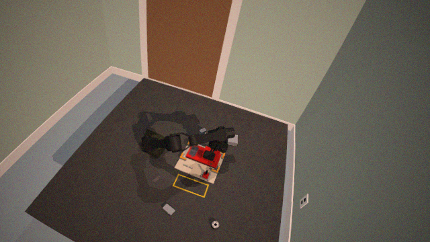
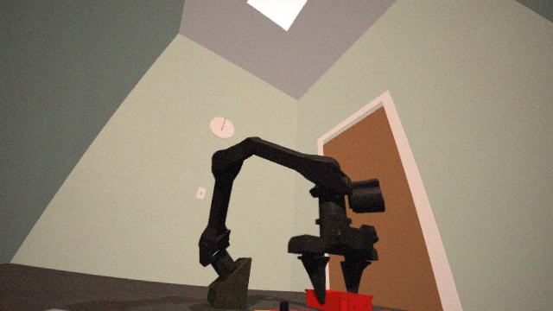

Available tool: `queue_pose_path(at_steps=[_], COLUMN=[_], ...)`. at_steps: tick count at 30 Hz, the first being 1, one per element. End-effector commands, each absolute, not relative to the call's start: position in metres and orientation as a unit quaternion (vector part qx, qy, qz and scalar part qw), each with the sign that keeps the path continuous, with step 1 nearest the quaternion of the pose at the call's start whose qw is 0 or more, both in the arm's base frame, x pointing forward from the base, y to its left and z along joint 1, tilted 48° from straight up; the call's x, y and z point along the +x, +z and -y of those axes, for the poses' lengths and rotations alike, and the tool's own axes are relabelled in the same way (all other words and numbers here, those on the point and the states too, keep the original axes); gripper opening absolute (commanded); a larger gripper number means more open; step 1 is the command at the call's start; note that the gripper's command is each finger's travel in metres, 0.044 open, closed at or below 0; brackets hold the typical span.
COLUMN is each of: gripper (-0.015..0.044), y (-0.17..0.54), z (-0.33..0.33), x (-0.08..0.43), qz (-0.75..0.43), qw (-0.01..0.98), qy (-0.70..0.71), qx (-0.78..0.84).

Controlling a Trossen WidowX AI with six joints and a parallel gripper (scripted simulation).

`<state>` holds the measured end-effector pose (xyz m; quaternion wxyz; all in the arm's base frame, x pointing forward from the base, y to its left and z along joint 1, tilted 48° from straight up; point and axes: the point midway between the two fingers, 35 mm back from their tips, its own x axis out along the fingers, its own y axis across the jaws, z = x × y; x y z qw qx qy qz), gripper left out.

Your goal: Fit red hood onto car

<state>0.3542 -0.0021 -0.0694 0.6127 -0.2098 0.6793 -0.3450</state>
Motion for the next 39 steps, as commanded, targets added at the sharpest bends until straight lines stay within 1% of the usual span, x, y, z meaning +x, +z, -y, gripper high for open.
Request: queue_pose_path(at_steps=[1,39], gripper=[0.0000,0.0000], y=[-0.0701,-0.0788], z=[0.0030,0.0120], x=[0.3533,0.3515], qz=[-0.680,-0.680], qw=[0.611,0.612], qy=[-0.344,-0.344], qx=[-0.213,-0.213])
